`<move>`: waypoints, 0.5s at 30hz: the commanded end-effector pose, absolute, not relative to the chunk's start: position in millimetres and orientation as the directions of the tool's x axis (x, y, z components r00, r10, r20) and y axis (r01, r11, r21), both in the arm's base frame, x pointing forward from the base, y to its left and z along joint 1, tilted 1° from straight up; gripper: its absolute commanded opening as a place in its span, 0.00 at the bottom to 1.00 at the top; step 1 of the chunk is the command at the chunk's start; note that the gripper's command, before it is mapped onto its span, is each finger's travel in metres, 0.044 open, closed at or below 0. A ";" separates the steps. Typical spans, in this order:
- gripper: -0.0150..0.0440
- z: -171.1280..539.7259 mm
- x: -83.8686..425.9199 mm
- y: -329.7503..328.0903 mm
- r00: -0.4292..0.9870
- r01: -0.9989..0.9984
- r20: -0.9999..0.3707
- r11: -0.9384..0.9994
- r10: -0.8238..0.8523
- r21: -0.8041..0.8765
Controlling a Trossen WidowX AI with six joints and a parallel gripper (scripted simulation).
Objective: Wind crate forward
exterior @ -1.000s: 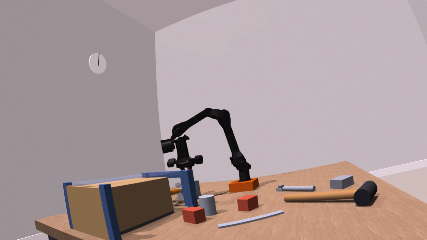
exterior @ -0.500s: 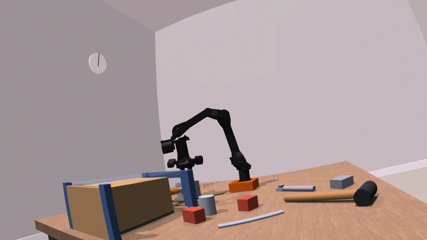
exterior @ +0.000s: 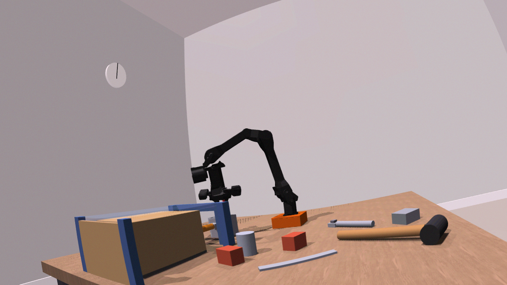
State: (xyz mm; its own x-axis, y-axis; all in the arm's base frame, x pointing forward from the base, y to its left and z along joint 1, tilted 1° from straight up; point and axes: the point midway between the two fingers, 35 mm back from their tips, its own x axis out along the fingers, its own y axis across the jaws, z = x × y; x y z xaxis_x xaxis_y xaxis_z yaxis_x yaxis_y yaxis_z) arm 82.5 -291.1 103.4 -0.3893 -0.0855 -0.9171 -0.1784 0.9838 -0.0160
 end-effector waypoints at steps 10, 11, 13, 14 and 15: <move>0.25 100.8 82.7 -291.4 -0.389 -0.178 -0.917 0.984 -0.087 -0.018; 0.25 100.7 82.7 -291.4 -0.389 -0.178 -0.917 0.984 -0.087 -0.018; 0.25 100.3 82.7 -291.4 -0.389 -0.178 -0.917 0.984 -0.087 -0.018; 0.25 100.1 82.7 -291.4 -0.389 -0.178 -0.917 0.984 -0.087 -0.018; 0.25 100.0 82.7 -291.4 -0.389 -0.178 -0.917 0.984 -0.087 -0.018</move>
